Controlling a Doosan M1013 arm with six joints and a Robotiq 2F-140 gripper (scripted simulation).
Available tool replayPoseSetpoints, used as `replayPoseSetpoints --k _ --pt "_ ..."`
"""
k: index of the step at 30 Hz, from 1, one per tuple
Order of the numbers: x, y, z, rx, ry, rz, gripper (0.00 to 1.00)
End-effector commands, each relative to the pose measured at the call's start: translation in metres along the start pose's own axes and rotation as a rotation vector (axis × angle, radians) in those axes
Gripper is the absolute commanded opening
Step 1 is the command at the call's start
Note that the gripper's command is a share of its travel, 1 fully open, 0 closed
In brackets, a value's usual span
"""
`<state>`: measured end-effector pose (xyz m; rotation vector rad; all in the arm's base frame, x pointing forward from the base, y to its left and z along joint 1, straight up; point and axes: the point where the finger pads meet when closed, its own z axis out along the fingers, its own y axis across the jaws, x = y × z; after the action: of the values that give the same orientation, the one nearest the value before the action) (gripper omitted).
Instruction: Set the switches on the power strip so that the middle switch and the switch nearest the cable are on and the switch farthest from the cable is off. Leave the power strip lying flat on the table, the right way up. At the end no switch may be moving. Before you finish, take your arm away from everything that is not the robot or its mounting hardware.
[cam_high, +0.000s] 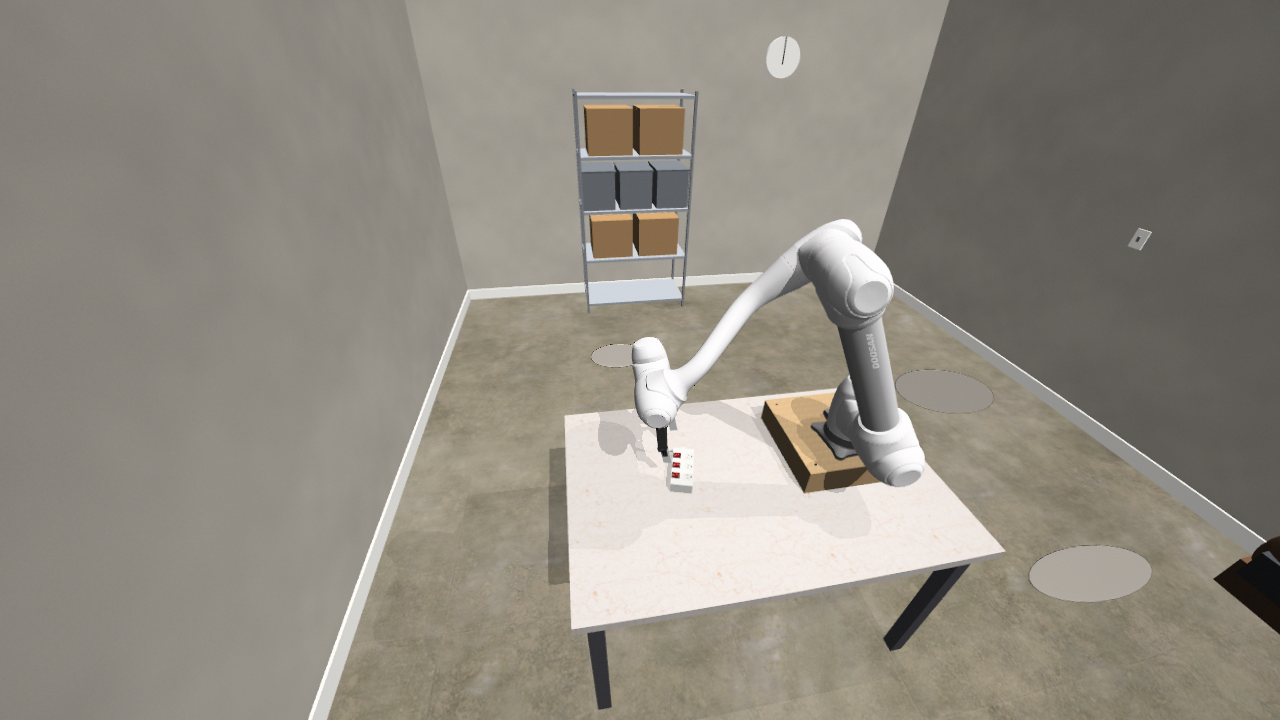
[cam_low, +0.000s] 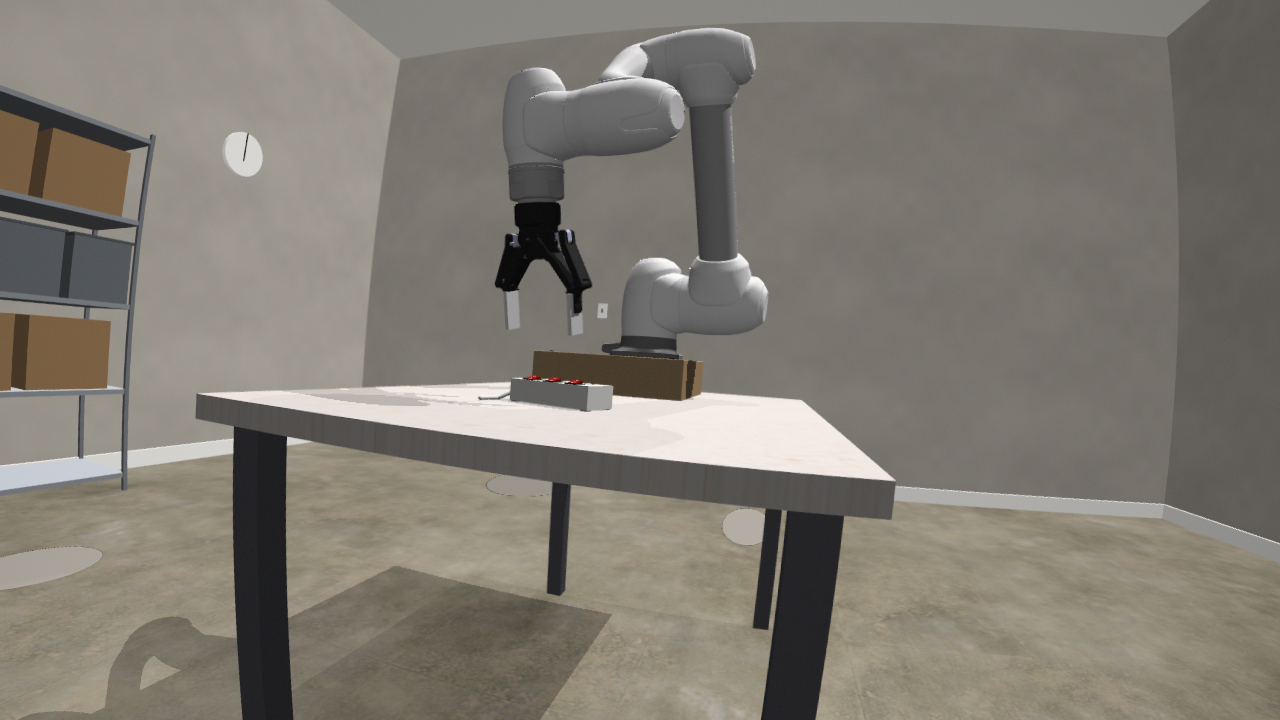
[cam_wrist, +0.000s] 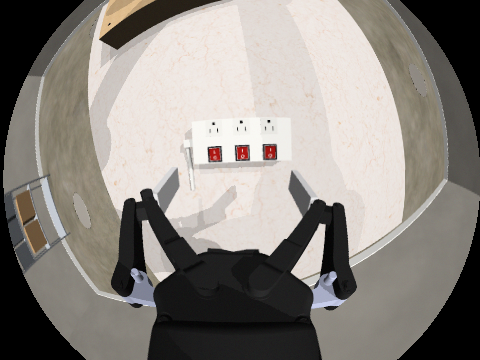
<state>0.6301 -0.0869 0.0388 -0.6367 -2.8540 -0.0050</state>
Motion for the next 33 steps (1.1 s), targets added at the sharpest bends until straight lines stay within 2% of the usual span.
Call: replayPoseSetpoints --k 1,33 --pt "0.0 0.0 -0.0001 0.0 0.0 0.0 1.0" --pt "0.002 -0.0003 -0.0034 -0.002 -0.017 -0.028 1.0"
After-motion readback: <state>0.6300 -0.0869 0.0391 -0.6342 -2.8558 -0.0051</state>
